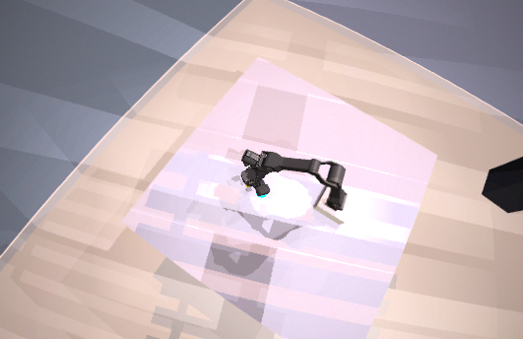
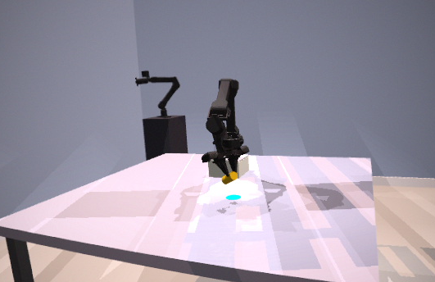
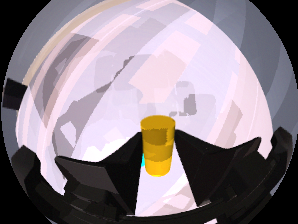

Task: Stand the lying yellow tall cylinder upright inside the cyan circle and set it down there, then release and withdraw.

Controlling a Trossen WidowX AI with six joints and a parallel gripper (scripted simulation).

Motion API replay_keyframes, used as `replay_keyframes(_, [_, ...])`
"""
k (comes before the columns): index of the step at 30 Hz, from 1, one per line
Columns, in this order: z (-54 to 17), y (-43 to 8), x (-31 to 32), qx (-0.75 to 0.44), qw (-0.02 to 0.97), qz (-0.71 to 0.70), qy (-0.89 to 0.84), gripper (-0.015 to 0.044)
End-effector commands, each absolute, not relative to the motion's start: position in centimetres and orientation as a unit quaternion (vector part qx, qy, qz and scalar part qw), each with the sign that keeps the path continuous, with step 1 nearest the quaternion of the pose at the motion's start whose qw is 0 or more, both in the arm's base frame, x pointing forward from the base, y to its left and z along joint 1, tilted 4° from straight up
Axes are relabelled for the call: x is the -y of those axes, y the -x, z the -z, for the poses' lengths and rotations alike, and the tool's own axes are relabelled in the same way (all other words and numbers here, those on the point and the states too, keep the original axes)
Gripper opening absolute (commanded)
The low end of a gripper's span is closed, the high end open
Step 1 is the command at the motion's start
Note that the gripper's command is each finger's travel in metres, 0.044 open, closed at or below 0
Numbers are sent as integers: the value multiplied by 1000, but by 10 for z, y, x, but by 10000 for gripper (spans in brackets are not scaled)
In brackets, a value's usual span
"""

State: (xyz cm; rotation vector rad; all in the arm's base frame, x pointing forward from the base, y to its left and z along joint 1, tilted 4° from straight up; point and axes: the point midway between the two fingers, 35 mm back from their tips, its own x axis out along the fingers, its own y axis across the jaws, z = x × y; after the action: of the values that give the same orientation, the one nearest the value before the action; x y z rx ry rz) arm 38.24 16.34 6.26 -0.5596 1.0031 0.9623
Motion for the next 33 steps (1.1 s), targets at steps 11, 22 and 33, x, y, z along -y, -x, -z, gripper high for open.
replay_keyframes(11, [-56,-390,-165,-430,757,-441,218,105])
replay_keyframes(22, [-53,-397,-165,-406,775,-444,193,105])
replay_keyframes(33, [-51,-402,-164,-382,791,-447,169,105])
